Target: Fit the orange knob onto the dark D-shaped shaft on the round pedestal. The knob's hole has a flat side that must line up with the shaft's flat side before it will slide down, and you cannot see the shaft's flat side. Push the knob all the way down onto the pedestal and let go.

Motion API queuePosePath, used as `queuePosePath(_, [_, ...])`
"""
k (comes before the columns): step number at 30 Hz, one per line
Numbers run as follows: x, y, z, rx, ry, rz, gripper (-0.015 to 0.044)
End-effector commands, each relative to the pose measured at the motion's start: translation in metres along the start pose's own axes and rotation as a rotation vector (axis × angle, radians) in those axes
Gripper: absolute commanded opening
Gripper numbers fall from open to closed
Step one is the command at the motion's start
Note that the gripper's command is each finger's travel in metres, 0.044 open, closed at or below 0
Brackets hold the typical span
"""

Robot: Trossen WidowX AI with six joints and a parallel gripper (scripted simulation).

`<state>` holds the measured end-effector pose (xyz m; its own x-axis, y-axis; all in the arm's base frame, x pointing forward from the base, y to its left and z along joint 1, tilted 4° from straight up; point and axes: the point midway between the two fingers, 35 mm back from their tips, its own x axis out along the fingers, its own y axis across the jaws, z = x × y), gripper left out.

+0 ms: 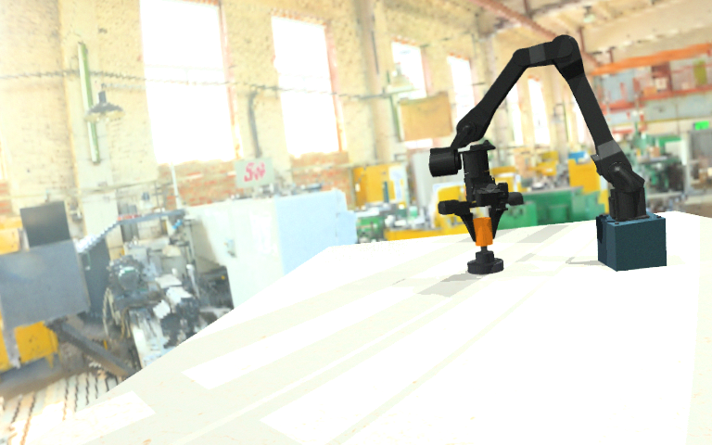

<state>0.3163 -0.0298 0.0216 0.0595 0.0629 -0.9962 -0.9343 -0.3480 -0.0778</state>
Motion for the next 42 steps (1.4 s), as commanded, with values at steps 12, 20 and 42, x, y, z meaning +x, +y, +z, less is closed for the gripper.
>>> queuePosePath(12, [-0.0045, -0.0034, -0.0013, -0.057, -0.001, -0.004, 0.0])
queuePosePath(20, [-0.0021, -0.0028, -0.0007, -0.213, -0.001, -0.004, 0.0])
queuePosePath(42, [-0.0022, -0.0012, -0.0004, -0.213, -0.001, -0.004, 0.0])
